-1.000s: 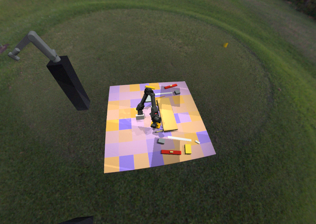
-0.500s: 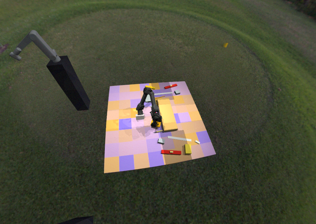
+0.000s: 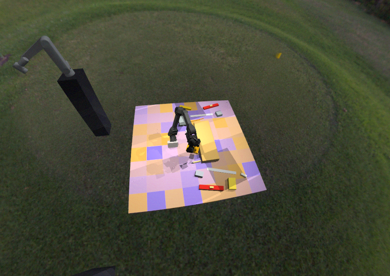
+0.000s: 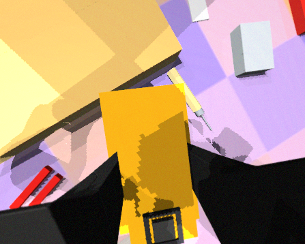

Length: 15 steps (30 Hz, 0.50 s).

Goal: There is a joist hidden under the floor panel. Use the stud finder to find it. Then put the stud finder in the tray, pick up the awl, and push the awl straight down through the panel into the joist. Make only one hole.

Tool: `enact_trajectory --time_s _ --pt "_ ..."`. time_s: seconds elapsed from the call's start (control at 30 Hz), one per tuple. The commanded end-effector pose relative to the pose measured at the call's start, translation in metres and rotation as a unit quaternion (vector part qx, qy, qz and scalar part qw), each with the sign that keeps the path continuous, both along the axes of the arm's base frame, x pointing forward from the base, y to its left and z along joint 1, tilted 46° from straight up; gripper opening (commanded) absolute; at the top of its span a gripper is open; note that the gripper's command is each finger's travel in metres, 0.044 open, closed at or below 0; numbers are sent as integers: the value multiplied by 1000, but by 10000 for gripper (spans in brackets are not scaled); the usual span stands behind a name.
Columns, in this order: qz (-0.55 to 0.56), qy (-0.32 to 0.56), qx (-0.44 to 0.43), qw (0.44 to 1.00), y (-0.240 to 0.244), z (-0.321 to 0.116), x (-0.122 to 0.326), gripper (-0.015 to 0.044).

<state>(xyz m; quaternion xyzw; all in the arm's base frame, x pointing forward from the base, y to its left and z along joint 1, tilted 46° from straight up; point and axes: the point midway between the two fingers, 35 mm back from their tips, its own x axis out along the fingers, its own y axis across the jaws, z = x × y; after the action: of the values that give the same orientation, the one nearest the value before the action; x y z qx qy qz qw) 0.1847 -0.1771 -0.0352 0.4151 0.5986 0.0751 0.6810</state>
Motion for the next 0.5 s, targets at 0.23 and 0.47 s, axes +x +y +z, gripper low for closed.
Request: enact_trajectory --time_s 0.23,0.47 --pt "26 -27 -8 999 -21 2 28 0" --pt "47 -49 -10 998 -33 0 52 0"
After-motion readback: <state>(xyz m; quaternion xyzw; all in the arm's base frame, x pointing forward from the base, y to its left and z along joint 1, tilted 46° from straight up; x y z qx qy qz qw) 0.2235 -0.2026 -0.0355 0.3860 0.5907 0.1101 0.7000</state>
